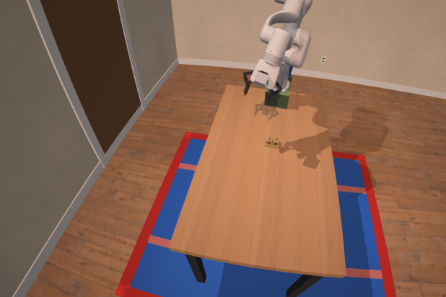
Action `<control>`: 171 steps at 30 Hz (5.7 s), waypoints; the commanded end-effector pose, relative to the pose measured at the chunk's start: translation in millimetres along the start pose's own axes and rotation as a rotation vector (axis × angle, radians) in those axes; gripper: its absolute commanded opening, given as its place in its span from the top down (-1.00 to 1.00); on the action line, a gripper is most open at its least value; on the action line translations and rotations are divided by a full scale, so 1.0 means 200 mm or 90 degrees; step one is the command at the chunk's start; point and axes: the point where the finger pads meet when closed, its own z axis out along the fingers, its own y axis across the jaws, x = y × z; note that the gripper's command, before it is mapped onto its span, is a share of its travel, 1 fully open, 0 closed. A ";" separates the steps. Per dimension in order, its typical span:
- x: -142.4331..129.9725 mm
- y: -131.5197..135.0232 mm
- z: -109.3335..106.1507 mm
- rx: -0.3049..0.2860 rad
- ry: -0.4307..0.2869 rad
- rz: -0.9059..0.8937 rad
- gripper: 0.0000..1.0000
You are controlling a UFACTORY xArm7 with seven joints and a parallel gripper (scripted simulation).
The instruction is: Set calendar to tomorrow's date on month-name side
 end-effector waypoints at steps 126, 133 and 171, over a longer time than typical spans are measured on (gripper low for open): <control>-1.21 -0.59 0.68 0.360 0.021 -1.343 -1.00; -1.24 -0.59 0.68 0.374 0.071 -1.494 -1.00; -1.32 -0.62 0.77 0.388 0.145 -1.690 -1.00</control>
